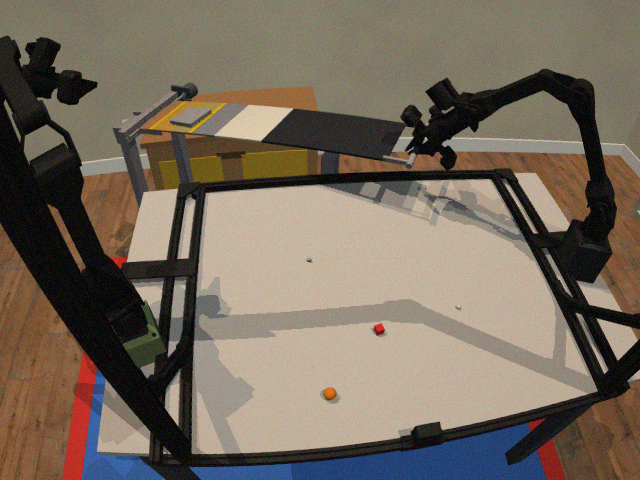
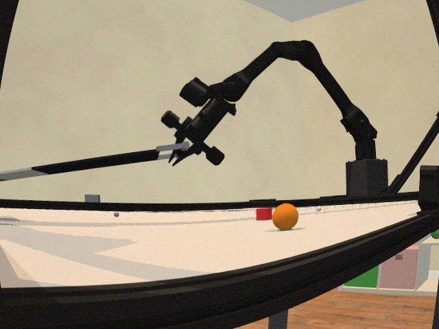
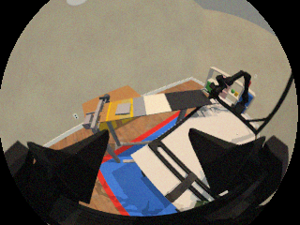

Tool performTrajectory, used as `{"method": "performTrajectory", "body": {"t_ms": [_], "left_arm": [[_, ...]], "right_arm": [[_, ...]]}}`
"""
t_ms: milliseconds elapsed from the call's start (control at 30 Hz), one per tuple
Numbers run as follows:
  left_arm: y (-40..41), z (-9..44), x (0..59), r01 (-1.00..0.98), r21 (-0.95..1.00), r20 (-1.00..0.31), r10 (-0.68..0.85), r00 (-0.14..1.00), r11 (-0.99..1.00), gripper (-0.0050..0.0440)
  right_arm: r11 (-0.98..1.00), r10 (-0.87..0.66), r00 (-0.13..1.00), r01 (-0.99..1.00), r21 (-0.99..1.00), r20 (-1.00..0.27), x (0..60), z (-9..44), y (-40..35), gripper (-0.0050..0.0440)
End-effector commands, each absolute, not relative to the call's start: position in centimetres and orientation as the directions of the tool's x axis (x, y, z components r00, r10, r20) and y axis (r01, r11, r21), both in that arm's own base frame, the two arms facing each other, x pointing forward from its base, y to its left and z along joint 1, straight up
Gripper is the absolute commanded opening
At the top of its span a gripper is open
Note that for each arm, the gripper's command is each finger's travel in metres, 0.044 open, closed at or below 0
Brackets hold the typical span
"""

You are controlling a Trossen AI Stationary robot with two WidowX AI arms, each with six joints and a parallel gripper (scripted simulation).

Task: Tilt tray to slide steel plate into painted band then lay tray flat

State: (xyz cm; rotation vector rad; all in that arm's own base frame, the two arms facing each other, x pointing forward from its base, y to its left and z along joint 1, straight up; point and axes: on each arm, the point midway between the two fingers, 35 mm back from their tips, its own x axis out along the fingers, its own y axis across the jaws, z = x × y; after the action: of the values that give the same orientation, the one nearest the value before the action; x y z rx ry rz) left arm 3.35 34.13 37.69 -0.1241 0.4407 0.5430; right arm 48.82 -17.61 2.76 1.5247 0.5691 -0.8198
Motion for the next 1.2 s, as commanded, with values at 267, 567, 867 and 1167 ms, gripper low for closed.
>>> {"method": "performTrajectory", "body": {"t_ms": [267,567,867,1167], "left_arm": [[34.1,37.7,3.4,-0.523,0.0,-0.436,0.471,0.767,0.852,0.044],[34.1,37.7,3.4,-0.523,0.0,-0.436,0.471,0.767,0.852,0.044],[34.1,37.7,3.4,-0.523,0.0,-0.436,0.471,0.767,0.852,0.044],[34.1,37.7,3.4,-0.523,0.0,-0.436,0.471,0.767,0.852,0.044]], "right_arm": [[-0.131,-0.104,0.612,0.773,0.621,-0.784,48.1,2.8,-17.6,0.0],[-0.131,-0.104,0.612,0.773,0.62,-0.784,47.8,-0.6,-17.6,0.0],[-0.136,-0.097,0.57,0.804,0.578,-0.816,47.6,-4.3,-17.5,0.0],[-0.136,-0.097,0.575,0.801,0.583,-0.813,47.7,-2.5,-17.6,0.0]]}}
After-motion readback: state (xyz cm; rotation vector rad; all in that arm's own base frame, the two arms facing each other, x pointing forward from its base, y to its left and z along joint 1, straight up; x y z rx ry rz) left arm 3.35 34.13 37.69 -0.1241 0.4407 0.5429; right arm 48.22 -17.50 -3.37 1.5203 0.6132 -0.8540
